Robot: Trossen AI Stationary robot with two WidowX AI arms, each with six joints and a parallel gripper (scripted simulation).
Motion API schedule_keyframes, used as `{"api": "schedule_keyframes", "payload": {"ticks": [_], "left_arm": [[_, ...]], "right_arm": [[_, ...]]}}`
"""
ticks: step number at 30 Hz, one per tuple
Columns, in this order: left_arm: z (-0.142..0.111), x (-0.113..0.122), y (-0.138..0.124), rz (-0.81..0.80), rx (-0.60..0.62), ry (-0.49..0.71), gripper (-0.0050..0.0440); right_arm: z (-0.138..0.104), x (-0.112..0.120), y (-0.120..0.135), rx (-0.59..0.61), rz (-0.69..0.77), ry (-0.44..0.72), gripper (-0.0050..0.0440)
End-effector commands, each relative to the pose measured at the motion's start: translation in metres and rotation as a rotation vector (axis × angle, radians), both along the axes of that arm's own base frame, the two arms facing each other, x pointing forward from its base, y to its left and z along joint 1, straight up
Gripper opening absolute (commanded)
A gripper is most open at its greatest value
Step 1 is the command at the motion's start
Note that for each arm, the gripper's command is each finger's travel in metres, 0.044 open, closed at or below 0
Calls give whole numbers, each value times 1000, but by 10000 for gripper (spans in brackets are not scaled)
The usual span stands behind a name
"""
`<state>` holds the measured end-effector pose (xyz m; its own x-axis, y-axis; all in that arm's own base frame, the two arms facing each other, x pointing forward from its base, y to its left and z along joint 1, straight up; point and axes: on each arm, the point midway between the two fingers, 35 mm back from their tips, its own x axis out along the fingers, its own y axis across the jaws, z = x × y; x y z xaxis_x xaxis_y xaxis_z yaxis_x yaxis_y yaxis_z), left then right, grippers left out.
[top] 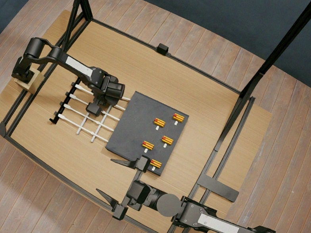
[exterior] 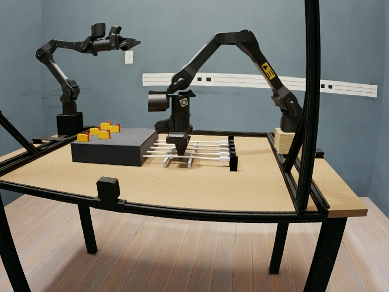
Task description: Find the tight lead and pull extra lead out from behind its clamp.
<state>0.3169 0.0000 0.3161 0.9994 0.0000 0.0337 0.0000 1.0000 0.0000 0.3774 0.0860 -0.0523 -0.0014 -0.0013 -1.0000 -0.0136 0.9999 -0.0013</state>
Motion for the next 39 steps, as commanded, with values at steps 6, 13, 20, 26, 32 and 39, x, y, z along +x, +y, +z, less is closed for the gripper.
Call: {"api": "schedule_keyframes", "payload": {"ticks": [6, 13, 20, 26, 32, 39], "left_arm": [[7, -1, 0, 0, 0, -16, 440], [7, -1, 0, 0, 0, -16, 440], [7, -1, 0, 0, 0, -16, 440], [7, -1, 0, 0, 0, -16, 440], [7, -1, 0, 0, 0, -16, 440], [7, -1, 0, 0, 0, -16, 440]], "right_arm": [[28, 5, 1, 6, 0, -24, -50], [28, 5, 1, 6, 0, -24, -50], [42, 3, 1, 3, 0, -14, -50], [42, 3, 1, 3, 0, -14, -50], [42, 3, 1, 3, 0, -14, -50], [53, 0, 0, -1, 0, 4, -50]]}}
